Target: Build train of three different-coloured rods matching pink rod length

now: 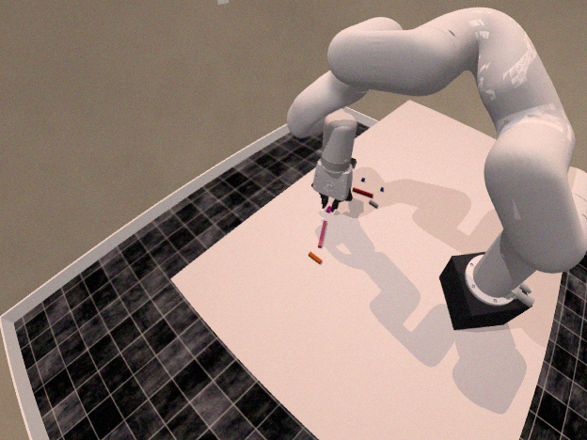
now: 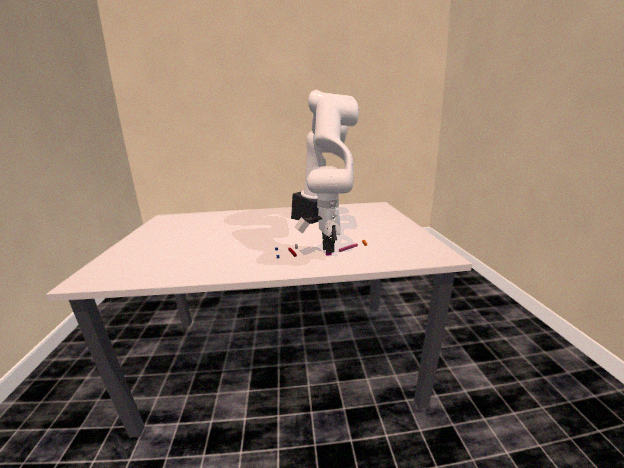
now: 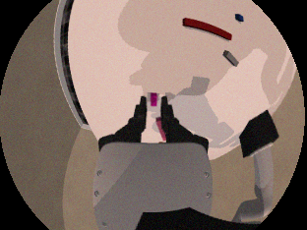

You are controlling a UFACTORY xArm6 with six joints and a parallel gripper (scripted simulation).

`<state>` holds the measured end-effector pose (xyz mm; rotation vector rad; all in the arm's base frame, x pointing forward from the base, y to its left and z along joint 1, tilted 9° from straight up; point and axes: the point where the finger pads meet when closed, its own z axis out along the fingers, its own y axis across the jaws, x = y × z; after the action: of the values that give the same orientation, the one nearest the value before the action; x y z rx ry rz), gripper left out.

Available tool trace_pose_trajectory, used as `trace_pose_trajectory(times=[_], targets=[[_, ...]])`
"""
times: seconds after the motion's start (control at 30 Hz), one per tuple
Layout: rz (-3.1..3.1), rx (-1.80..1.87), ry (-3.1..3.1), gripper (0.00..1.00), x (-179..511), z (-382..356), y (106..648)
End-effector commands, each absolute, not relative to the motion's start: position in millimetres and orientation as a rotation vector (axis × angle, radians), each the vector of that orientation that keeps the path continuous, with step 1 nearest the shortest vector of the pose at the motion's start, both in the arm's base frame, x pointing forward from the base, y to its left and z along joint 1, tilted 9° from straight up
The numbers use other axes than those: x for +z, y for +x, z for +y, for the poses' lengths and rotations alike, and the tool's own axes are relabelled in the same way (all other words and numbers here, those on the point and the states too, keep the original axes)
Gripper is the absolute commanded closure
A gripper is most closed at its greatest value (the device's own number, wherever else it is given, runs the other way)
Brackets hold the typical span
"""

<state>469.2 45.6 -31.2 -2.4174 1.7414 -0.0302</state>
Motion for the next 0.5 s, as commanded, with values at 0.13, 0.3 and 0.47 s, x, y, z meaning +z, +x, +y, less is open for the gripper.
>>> trace_pose_trajectory(times=[0.13,0.3,0.47], targets=[[1.74,-0.034,-2.416,0.76,-32.0,45.8,470.8],[1.74,-0.034,-2.416,0.76,-35.9,46.3,471.2],[1.74,-0.034,-2.416,0.76,-38.4,46.6,471.5]])
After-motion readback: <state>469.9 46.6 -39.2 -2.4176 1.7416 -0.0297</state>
